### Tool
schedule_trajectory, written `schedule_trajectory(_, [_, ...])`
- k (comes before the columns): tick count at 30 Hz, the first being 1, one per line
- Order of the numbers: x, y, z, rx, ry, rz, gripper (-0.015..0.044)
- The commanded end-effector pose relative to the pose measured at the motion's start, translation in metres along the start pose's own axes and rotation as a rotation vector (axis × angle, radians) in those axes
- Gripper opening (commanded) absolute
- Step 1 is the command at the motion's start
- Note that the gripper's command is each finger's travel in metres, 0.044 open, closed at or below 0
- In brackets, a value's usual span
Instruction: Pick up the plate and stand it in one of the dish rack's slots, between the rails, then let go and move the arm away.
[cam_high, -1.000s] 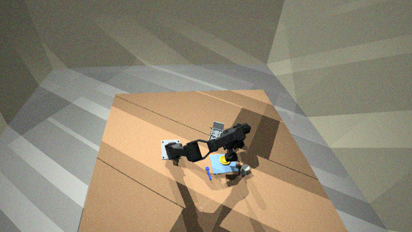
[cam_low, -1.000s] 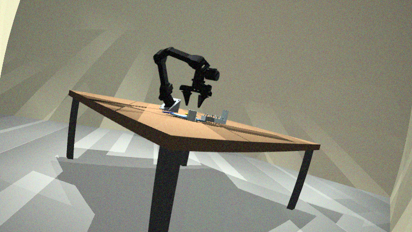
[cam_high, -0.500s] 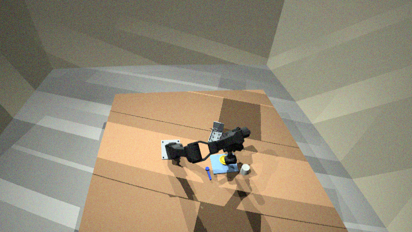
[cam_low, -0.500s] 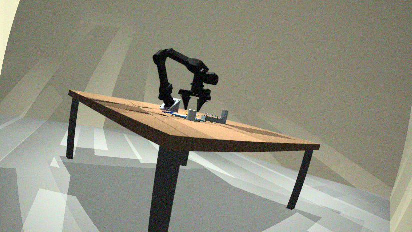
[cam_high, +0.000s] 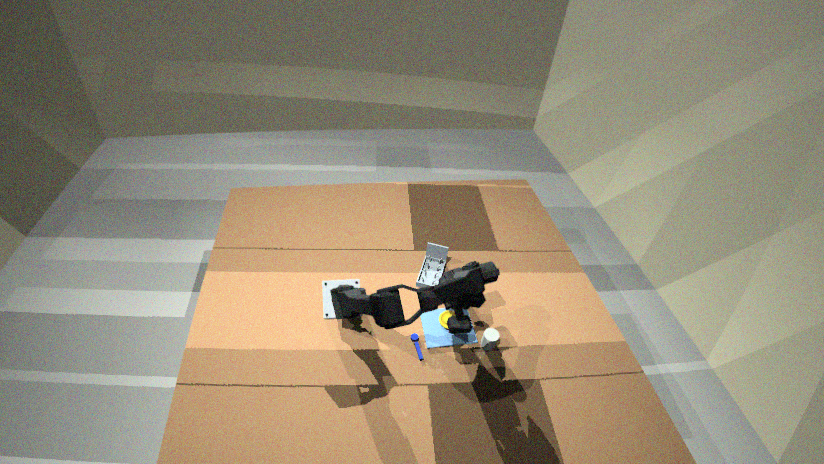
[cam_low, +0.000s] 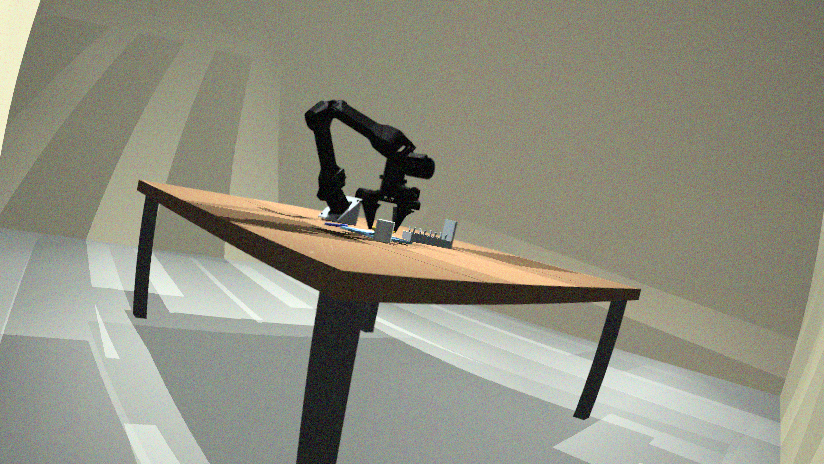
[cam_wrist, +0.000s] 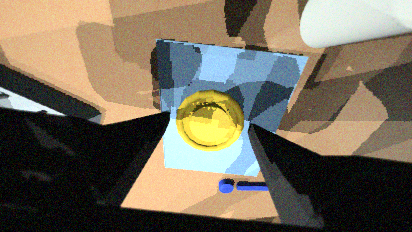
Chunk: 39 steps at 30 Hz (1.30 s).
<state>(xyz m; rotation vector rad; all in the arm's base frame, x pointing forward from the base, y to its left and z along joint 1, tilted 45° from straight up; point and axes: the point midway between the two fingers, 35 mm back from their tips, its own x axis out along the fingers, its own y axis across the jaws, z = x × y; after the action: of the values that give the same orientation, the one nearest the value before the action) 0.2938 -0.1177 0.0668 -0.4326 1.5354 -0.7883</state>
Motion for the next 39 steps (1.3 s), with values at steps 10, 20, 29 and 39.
schedule_trajectory(10, [0.008,0.0,-0.001,-0.005,0.0,-0.004,0.0367])
schedule_trajectory(20, [0.008,0.0,-0.001,-0.005,0.0,-0.004,0.0307])
schedule_trajectory(29, [-0.017,0.002,0.005,-0.005,-0.025,0.006,0.011])
schedule_trajectory(39, [-0.073,0.004,0.012,-0.006,-0.078,0.03,0.0])
